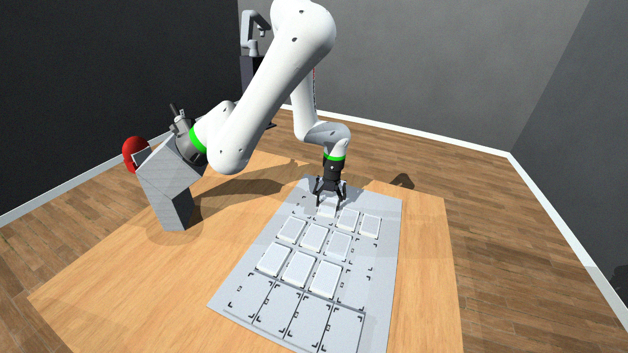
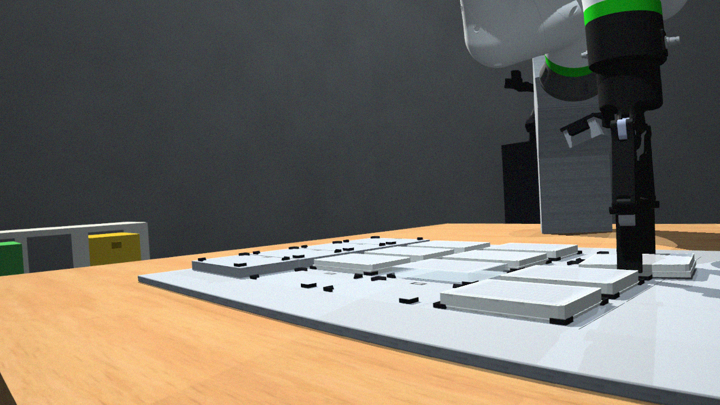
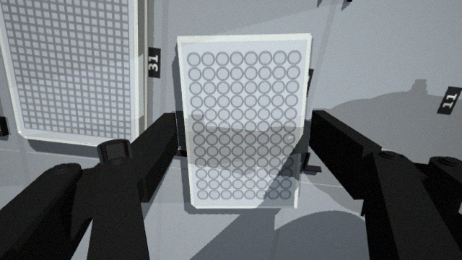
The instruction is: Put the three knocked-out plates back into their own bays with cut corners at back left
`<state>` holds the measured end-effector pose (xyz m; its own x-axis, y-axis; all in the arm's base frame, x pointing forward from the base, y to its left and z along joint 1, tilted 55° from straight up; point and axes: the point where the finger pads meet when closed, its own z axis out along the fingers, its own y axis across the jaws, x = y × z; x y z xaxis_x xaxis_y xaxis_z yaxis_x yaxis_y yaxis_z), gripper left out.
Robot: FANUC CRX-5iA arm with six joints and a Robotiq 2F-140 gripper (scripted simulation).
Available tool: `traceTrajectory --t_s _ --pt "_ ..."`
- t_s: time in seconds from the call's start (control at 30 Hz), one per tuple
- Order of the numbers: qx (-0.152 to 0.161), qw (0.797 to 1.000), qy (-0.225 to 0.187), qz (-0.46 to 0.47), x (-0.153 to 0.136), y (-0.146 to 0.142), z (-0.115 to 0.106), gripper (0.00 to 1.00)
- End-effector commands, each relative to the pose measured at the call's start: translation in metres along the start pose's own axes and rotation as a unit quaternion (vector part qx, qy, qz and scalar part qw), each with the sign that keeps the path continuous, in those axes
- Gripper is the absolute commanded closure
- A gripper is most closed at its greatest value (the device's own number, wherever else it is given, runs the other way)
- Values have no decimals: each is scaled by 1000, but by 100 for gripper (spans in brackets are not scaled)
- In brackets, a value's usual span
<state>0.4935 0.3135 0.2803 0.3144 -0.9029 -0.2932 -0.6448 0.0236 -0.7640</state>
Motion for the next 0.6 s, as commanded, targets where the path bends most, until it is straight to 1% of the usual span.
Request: traceTrajectory --t_s 0.0,0.13,0.57 --pt "1 1000 0 0 0 -1 0 30" --pt "1 1000 0 0 0 -1 0 30" --pt "1 1000 0 0 0 -1 0 36"
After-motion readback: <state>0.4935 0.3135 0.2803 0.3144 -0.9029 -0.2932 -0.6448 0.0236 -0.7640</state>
